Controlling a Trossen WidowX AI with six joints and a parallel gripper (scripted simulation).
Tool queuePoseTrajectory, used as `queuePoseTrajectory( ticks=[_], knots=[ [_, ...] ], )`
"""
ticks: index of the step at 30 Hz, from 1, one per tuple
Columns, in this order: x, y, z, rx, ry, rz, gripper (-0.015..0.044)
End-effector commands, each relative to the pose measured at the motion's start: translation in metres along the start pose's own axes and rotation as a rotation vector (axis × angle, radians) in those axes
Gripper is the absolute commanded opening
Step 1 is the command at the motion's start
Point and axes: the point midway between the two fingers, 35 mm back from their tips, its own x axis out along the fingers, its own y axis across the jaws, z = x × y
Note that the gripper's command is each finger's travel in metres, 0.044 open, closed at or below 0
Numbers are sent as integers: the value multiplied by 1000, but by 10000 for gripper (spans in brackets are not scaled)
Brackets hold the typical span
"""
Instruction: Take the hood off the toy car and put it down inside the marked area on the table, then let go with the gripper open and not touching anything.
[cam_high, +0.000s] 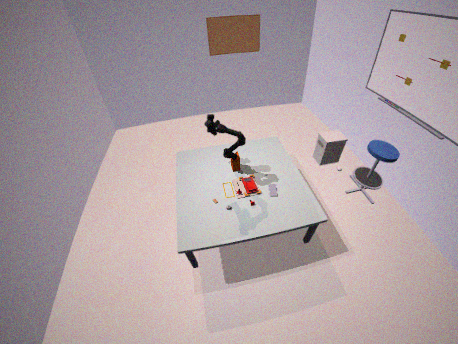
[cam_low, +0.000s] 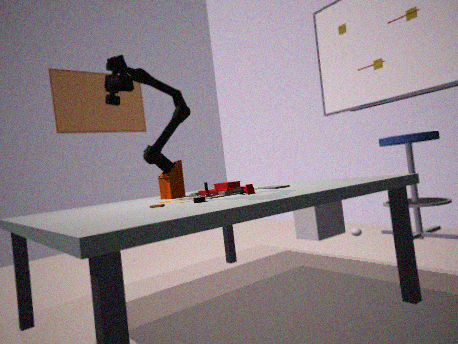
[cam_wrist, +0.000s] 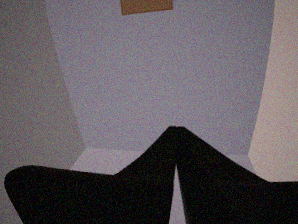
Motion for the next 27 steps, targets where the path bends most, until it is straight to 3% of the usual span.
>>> queuePoseTrajectory(
  ticks=[1,17,27],
  knots=[
    [1,-1,-1,-3,2,-3,26],
    [39,-118,-118,-487,311,-344,440],
    [-1,-221,-183,-840,655,-543,440]
  ],
)
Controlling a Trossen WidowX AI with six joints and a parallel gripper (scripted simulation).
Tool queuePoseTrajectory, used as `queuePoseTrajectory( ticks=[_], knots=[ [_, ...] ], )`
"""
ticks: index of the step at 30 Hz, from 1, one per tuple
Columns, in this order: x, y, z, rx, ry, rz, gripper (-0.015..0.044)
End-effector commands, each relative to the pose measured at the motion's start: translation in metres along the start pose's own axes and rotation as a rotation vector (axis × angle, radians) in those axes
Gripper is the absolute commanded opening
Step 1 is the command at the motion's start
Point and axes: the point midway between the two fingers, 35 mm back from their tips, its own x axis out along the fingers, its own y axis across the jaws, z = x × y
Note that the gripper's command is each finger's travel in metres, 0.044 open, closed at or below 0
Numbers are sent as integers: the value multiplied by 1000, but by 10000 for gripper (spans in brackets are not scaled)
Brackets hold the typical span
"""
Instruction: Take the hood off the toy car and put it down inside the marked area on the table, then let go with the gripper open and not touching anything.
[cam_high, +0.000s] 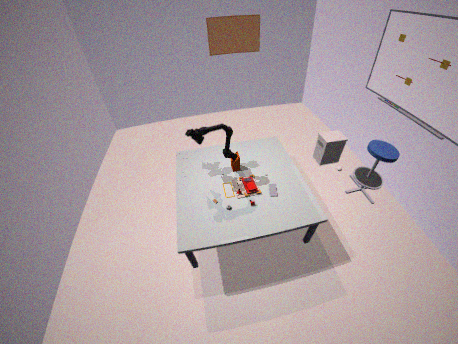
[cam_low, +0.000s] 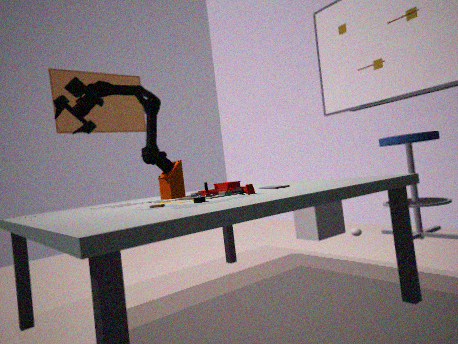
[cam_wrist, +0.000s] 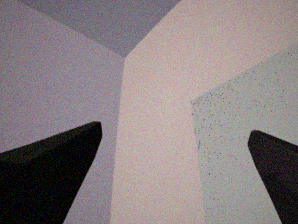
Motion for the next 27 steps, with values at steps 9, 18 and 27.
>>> queuePoseTrajectory(
  ticks=[9,18,27],
  knots=[
    [15,-46,-123,-410,337,-120,440],
    [-14,-96,-211,-749,585,-154,440],
    [-88,-171,-283,-1123,893,-135,440]
  ],
)
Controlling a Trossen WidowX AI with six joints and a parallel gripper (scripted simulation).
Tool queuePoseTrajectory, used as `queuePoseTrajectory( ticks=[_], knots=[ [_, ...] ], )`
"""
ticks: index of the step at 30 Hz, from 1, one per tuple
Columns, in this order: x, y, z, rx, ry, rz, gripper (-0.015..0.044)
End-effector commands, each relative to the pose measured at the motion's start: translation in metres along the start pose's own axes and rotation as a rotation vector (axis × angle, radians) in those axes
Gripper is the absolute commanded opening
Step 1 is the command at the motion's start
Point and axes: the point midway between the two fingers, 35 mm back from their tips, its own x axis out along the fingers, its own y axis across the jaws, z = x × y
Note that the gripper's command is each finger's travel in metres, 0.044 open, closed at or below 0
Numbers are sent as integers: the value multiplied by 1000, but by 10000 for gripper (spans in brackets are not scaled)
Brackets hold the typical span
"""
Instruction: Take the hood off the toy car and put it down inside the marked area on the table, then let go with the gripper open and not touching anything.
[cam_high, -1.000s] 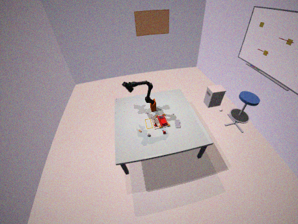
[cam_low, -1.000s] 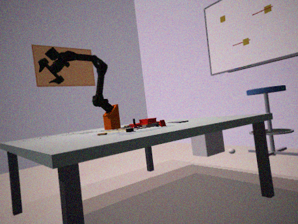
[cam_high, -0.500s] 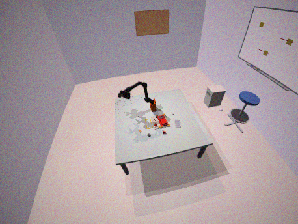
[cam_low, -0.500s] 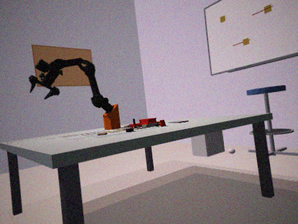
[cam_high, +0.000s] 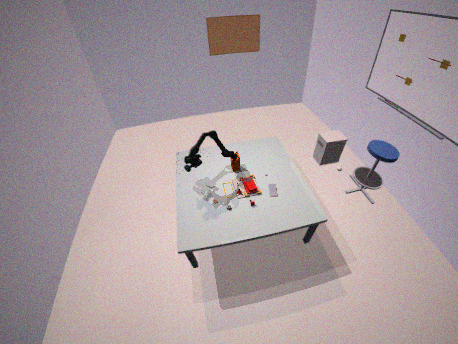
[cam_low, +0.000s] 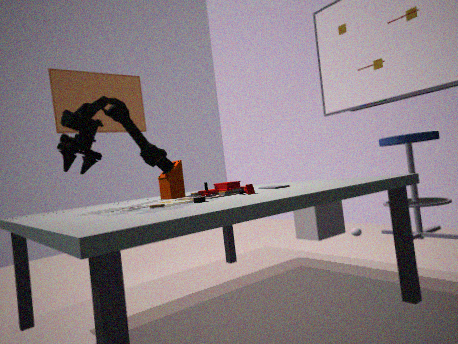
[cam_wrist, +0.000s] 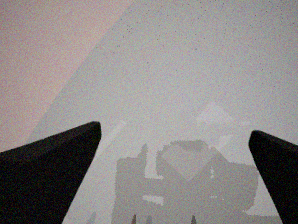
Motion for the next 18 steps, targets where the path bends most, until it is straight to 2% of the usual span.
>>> queuePoseTrajectory(
  ticks=[1,9,18],
  knots=[
    [2,8,-62,-201,124,5,440],
    [-11,13,-166,-585,280,43,440],
    [-58,-21,-286,-1047,420,122,440]
  ],
)
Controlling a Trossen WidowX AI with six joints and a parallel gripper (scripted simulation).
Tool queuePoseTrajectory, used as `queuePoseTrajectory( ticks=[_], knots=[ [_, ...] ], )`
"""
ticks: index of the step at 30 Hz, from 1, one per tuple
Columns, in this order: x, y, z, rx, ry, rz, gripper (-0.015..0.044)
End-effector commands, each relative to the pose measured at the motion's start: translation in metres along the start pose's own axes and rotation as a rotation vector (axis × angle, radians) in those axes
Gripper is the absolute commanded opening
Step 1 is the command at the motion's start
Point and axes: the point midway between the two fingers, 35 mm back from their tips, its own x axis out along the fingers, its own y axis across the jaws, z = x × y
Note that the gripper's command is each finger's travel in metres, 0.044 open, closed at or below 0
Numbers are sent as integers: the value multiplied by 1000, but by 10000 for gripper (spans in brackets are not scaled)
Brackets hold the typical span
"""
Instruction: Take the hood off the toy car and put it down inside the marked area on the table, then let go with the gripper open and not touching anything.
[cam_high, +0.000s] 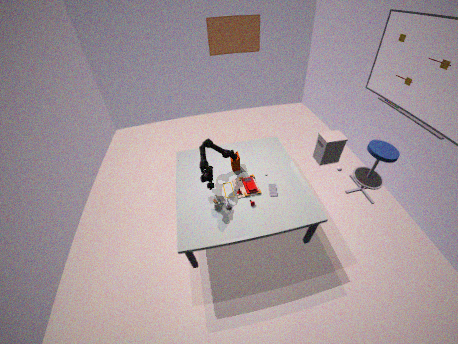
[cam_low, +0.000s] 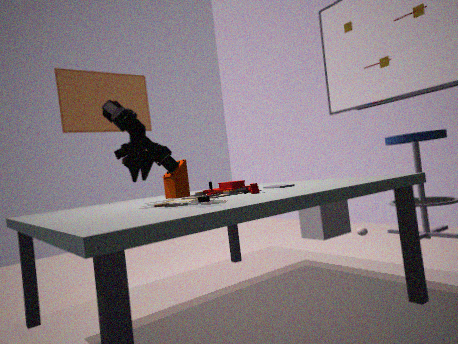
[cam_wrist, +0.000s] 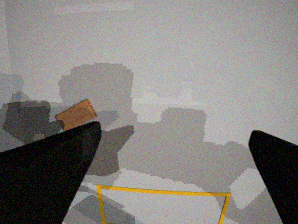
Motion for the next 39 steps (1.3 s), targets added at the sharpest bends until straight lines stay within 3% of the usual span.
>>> queuePoseTrajectory(
  ticks=[1,13,26,39],
  knots=[
    [-3,29,-56,-218,57,22,440],
    [-21,65,-202,-774,124,71,440],
    [-46,42,-370,-1588,104,84,440],
    [-46,39,-380,-1635,100,82,440]
  ],
)
